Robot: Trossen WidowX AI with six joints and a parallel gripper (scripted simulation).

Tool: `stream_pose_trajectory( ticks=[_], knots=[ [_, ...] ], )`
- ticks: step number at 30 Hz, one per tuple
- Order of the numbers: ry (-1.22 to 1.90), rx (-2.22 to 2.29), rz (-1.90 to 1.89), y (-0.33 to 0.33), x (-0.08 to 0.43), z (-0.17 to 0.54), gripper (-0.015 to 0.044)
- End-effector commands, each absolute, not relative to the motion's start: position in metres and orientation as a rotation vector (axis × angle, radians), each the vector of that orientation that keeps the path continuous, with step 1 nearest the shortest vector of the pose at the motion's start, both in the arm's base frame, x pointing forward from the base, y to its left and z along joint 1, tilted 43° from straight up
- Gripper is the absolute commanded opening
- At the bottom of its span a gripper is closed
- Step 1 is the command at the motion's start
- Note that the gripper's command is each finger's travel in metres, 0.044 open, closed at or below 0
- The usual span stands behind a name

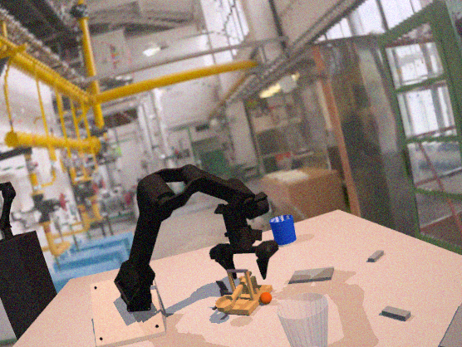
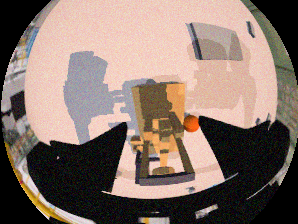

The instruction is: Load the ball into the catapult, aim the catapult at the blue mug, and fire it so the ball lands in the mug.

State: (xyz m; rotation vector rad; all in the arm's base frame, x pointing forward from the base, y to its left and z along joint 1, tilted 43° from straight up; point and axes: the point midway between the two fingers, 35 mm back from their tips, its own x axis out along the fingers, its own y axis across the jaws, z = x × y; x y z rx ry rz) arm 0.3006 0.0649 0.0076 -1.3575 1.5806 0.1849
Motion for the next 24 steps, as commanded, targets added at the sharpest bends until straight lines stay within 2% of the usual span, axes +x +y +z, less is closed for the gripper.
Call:
stream_pose_trajectory(
  ticks=[1,15,24],
  knots=[
    [1.582,-1.365,0.185,0.059,0.301,0.002,0.0440],
    [1.583,-1.366,0.183,0.046,0.302,-0.011,0.0440],
    [1.582,-1.359,0.183,0.049,0.302,-0.009,0.0204]
  ],
)
